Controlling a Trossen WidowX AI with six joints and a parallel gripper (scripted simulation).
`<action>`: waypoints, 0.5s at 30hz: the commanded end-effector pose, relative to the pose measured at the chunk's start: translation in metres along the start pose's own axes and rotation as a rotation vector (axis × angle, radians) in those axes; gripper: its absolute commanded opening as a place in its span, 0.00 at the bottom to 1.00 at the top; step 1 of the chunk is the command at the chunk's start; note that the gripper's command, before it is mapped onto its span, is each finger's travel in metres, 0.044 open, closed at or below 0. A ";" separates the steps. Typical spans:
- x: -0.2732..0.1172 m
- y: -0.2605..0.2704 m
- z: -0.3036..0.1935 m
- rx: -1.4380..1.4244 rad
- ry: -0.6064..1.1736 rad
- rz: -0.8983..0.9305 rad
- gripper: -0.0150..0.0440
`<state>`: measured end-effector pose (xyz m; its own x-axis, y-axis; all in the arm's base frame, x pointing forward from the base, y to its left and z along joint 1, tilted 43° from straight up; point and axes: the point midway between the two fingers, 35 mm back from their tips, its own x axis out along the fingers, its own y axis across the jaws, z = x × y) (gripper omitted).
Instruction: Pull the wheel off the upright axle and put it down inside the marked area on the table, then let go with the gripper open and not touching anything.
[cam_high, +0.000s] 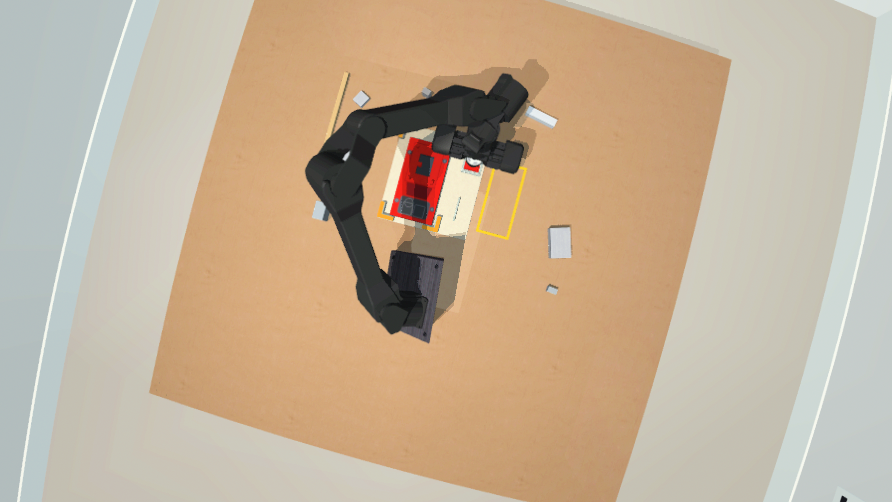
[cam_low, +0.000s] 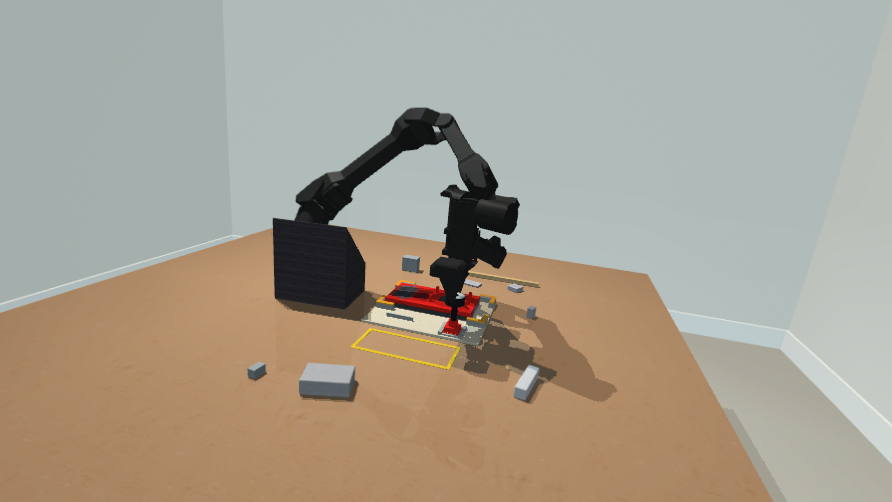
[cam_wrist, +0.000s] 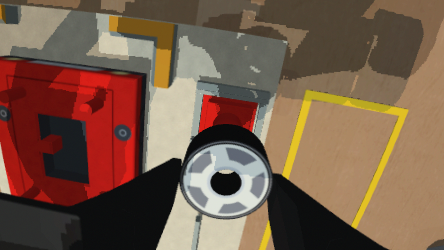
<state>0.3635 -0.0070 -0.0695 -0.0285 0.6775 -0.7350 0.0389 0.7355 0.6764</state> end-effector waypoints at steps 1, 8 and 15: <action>-0.013 -0.001 0.001 -0.004 -0.007 -0.006 0.25; -0.035 0.000 -0.004 -0.004 -0.007 -0.007 0.25; -0.028 -0.021 -0.013 0.004 -0.002 -0.006 0.25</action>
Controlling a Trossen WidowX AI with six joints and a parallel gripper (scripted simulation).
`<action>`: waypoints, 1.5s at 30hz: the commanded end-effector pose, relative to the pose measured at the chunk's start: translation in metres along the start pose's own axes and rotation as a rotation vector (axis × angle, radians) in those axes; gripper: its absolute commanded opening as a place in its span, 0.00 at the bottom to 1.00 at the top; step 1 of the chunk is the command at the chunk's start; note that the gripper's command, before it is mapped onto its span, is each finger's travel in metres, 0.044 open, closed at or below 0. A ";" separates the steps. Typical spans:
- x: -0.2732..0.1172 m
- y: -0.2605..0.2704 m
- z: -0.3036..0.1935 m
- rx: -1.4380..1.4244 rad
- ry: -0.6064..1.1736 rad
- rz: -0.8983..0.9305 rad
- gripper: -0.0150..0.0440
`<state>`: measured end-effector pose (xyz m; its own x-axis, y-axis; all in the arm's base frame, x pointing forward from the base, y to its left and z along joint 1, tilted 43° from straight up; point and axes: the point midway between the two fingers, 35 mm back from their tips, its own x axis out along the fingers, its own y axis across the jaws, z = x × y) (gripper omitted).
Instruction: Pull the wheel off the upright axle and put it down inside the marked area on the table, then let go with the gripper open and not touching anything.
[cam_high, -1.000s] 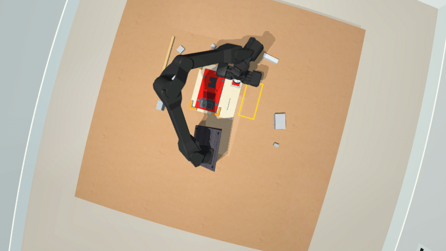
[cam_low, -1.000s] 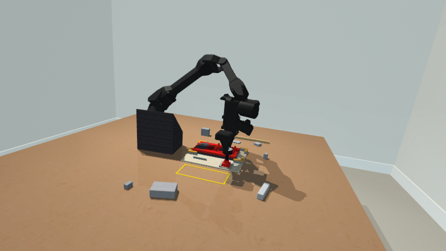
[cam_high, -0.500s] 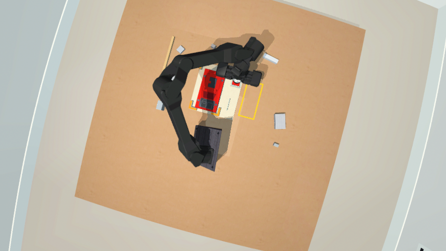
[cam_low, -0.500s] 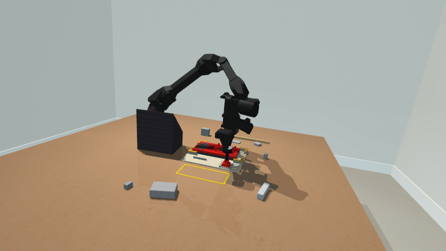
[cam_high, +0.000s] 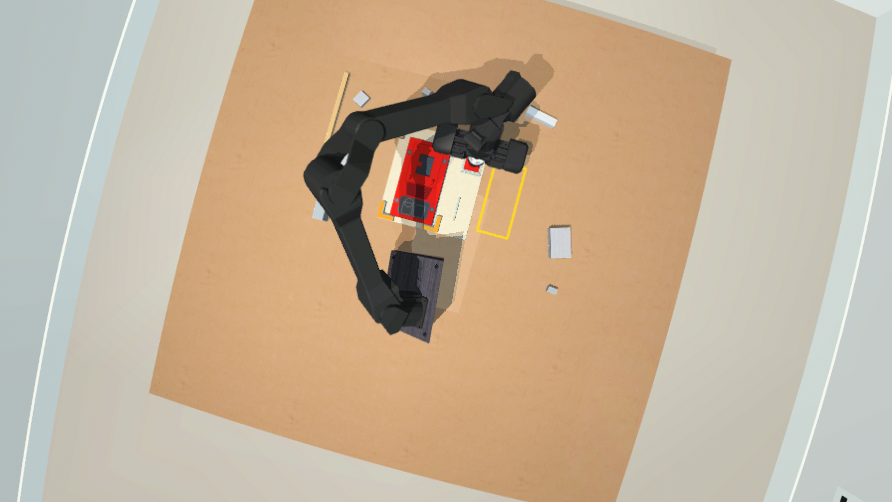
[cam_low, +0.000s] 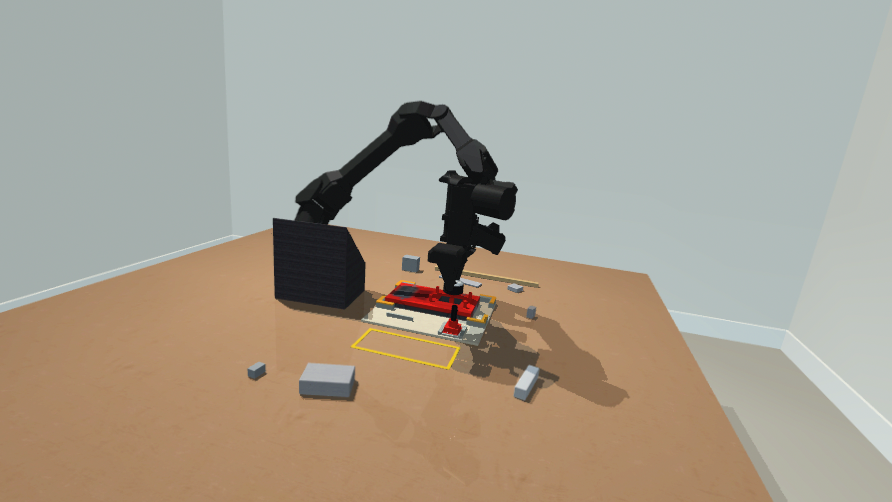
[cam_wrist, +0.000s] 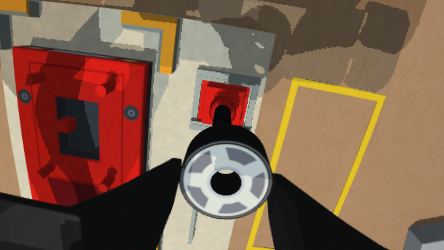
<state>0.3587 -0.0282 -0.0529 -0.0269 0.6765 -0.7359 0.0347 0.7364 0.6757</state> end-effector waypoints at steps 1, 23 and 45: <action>-0.002 -0.021 -0.010 0.008 -0.001 -0.006 0.25; -0.009 -0.092 -0.058 0.002 -0.004 -0.012 0.25; 0.091 -0.092 -0.057 0.001 -0.004 -0.007 0.25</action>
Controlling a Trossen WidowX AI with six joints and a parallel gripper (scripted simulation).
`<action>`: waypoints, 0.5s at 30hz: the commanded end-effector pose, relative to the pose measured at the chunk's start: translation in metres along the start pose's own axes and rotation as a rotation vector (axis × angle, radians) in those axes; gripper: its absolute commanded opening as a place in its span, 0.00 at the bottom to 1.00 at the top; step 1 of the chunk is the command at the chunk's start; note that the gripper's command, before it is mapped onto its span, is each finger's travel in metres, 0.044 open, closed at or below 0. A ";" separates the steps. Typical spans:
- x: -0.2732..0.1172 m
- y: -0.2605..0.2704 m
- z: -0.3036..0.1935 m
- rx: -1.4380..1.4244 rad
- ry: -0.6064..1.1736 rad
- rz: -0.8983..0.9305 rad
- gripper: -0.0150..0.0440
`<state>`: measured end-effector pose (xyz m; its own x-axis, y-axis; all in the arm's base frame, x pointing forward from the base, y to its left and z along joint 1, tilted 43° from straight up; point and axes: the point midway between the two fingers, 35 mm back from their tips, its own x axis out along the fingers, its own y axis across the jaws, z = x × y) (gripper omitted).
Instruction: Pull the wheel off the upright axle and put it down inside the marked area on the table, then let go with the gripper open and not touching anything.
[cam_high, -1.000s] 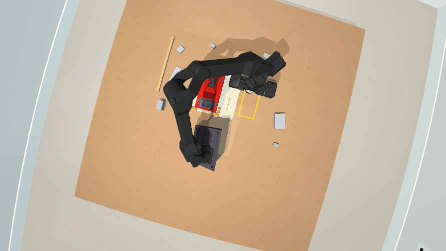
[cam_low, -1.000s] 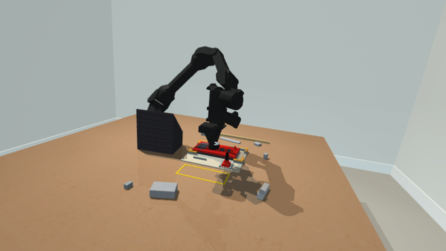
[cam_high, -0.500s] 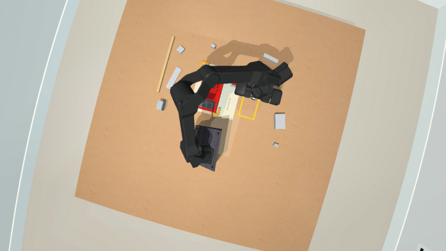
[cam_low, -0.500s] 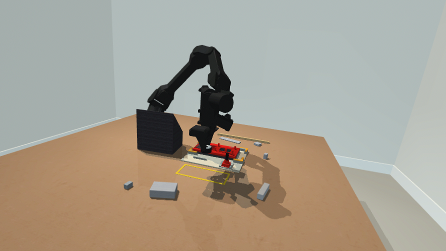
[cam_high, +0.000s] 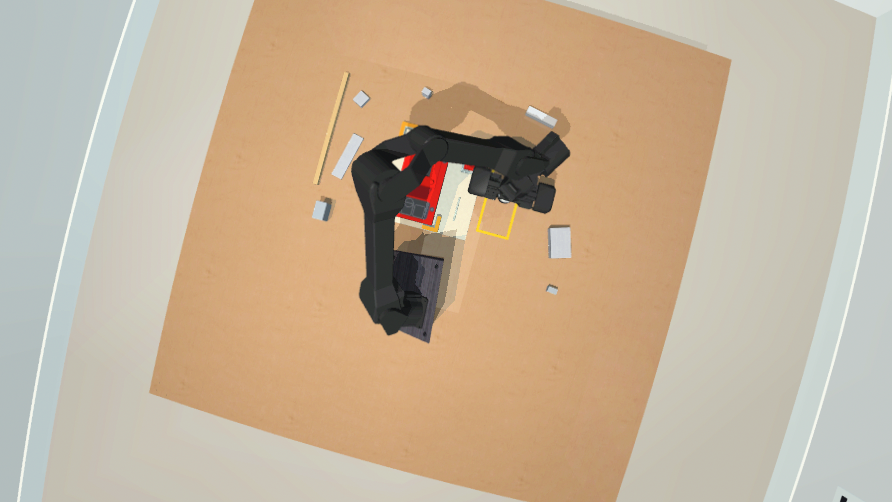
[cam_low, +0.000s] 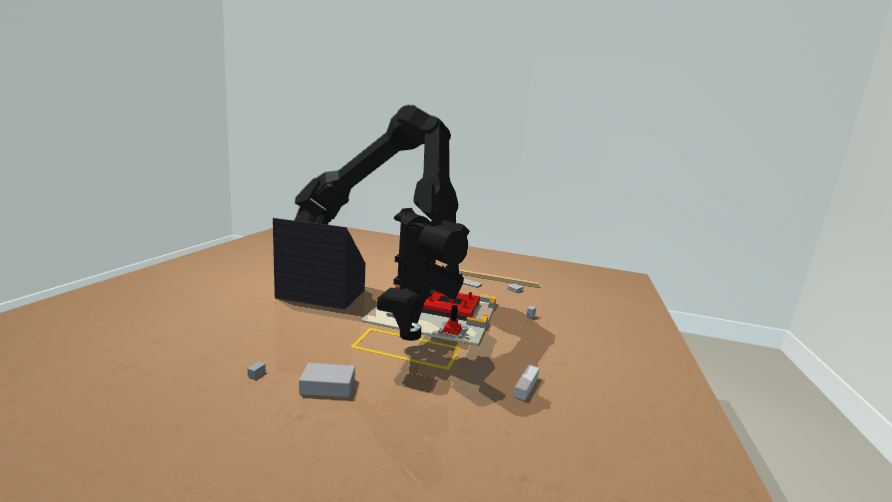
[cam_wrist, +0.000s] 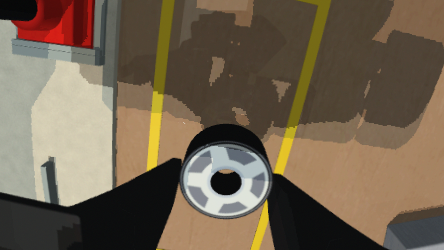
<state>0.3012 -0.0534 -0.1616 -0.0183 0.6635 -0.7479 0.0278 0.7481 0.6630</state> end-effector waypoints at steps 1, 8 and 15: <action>0.030 0.003 -0.005 0.008 0.005 0.010 0.25; 0.027 0.002 -0.006 0.005 0.014 0.008 0.30; 0.027 0.002 -0.006 0.005 0.014 0.008 0.61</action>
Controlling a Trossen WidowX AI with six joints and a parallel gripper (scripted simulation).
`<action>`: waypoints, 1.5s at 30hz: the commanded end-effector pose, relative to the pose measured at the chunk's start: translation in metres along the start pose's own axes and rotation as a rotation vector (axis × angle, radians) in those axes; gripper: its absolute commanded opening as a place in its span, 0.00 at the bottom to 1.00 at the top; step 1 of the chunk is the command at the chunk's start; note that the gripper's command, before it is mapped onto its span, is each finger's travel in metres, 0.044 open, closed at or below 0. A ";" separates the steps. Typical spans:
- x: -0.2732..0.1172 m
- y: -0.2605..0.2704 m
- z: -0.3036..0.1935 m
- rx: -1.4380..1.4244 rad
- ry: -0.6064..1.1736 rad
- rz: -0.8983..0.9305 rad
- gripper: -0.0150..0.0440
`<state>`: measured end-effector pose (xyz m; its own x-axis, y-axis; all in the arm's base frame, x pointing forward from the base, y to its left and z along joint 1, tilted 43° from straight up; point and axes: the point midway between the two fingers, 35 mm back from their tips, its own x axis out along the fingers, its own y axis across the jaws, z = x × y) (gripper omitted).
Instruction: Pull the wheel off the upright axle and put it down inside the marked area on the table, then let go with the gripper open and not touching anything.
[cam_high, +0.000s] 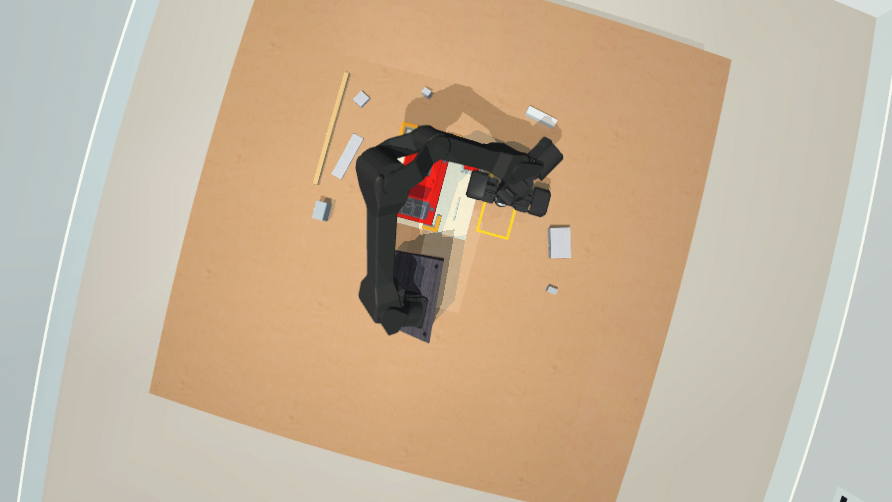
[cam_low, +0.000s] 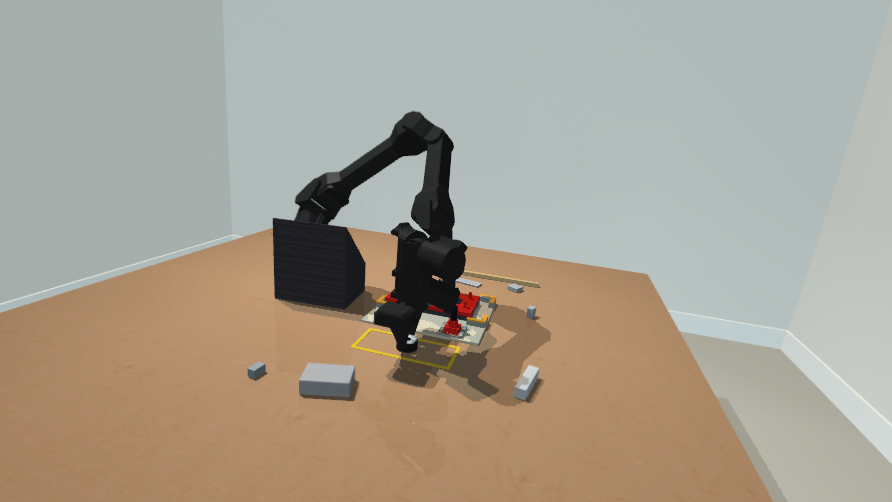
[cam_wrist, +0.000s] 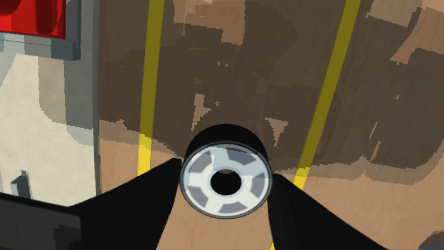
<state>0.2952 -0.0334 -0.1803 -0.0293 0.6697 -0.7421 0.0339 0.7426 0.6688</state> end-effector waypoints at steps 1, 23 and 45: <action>0.000 0.000 0.000 -0.001 0.002 0.000 0.65; -0.086 0.017 -0.044 0.007 -0.007 -0.003 1.00; -0.105 0.035 -0.083 0.006 -0.002 -0.001 1.00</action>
<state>0.2188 -0.0775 -0.0756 -0.0237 0.6695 -0.7425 0.0417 0.7427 0.6683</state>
